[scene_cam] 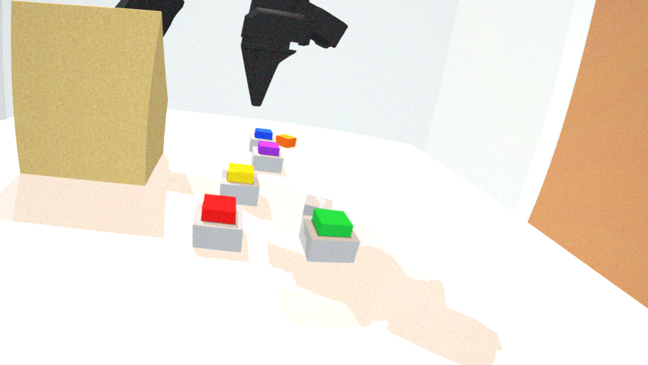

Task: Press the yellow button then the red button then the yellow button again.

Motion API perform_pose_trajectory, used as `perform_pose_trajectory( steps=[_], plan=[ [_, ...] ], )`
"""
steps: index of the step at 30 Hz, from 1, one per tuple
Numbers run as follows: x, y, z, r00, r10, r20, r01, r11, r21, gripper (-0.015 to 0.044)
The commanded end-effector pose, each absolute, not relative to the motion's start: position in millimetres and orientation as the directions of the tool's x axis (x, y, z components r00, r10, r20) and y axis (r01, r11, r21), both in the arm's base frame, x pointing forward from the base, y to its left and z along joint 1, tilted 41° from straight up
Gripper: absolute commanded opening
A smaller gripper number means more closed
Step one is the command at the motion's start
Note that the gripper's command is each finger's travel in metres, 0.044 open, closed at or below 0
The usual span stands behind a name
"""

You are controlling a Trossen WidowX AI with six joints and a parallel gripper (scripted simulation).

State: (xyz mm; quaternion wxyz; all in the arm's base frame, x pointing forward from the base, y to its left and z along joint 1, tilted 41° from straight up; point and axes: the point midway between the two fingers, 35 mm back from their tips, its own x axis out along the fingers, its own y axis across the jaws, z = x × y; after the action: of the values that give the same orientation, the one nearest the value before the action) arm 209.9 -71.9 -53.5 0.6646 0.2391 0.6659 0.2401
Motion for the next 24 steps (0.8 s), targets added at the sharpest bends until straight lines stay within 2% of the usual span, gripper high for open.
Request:
perform_pose_trajectory(
  steps=[1,24],
  plan=[
    [206,-38,-83,-0.016,0.650,-0.760,0.003,0.760,0.650,0.0020],
    [204,-15,-110,-0.016,0.651,-0.759,0.003,0.759,0.652,0.0020]
  ],
)
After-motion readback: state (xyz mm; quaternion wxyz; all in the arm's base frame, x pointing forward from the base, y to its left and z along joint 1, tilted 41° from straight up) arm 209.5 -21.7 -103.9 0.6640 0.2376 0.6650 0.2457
